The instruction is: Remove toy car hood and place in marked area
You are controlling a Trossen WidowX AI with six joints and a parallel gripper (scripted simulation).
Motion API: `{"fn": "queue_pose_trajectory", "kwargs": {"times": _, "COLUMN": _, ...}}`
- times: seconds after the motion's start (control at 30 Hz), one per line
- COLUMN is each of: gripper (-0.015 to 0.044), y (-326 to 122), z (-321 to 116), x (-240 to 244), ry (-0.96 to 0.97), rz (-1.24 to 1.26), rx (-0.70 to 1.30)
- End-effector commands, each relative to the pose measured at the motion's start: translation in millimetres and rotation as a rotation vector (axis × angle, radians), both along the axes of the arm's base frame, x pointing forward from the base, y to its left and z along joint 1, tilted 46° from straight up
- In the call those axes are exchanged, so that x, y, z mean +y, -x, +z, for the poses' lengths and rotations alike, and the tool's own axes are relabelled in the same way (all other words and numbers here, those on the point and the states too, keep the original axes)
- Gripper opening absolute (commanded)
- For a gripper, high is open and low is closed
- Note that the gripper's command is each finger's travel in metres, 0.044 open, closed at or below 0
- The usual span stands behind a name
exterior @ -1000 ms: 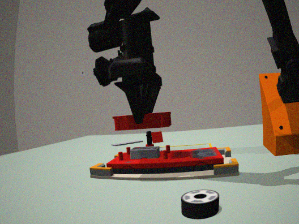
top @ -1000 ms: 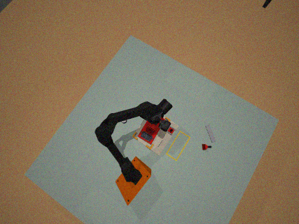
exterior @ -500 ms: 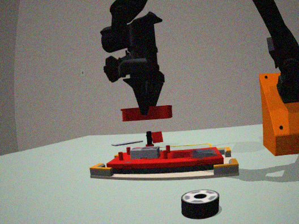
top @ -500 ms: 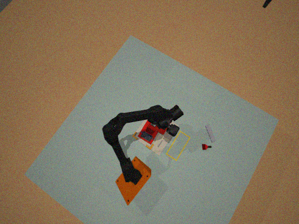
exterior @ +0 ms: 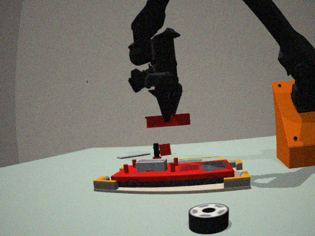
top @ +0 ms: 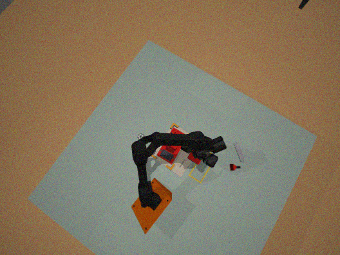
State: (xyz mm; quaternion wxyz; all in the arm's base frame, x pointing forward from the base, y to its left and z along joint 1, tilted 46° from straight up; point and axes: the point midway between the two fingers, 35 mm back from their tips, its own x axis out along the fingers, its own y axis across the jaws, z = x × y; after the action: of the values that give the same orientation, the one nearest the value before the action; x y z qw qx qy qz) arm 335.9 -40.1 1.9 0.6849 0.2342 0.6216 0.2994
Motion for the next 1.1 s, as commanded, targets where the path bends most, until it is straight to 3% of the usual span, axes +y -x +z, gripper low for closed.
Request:
{"fn": "queue_pose_trajectory", "kwargs": {"times": 0.0, "gripper": 0.0000, "y": 3.6, "z": -14.4, "x": -15.8, "ry": 0.004, "rz": 0.004, "rx": -0.004}}
{"fn": "queue_pose_trajectory", "kwargs": {"times": 0.37, "gripper": 0.0000, "y": 22.0, "z": -57.6, "x": -54.5, "ry": -0.012, "rz": 0.010, "rx": -0.010}}
{"fn": "queue_pose_trajectory", "kwargs": {"times": 1.07, "gripper": 0.0000, "y": 20.5, "z": -68.7, "x": -45.6, "ry": -0.011, "rz": 0.010, "rx": -0.011}}
